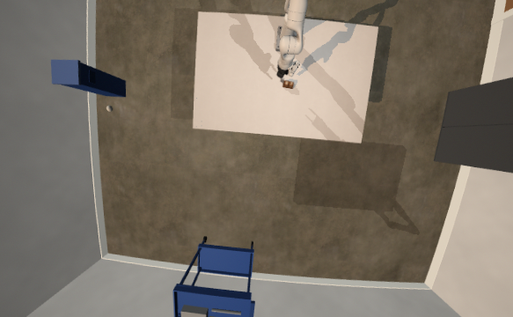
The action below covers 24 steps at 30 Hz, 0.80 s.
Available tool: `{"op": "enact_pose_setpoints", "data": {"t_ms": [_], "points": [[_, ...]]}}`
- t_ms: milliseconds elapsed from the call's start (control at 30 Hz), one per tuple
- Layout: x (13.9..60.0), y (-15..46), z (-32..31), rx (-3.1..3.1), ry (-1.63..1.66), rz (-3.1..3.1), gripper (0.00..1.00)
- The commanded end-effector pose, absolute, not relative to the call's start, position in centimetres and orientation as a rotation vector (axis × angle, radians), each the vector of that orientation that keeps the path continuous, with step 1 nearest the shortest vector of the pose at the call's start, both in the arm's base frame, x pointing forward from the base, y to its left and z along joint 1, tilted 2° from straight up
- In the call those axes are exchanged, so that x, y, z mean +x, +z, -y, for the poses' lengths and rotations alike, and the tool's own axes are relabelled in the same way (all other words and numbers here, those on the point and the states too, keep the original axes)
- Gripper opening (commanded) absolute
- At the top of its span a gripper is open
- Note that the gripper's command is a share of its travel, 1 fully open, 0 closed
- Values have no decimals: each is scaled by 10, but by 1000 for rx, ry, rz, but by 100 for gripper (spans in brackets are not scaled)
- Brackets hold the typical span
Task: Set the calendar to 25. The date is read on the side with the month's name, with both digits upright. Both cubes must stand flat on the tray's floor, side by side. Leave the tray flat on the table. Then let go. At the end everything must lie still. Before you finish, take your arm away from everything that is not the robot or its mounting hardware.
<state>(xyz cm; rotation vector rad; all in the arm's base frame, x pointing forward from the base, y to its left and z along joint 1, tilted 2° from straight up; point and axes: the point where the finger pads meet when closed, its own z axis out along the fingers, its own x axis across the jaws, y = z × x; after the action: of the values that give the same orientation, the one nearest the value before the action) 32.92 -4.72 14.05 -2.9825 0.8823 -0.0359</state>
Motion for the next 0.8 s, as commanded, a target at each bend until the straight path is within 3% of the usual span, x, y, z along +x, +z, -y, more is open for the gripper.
{"op": "enact_pose_setpoints", "data": {"t_ms": [0,767], "points": [[330,140,44,-2988,-35,-865,100],[334,139,3,-3061,-33,-554,100]]}}
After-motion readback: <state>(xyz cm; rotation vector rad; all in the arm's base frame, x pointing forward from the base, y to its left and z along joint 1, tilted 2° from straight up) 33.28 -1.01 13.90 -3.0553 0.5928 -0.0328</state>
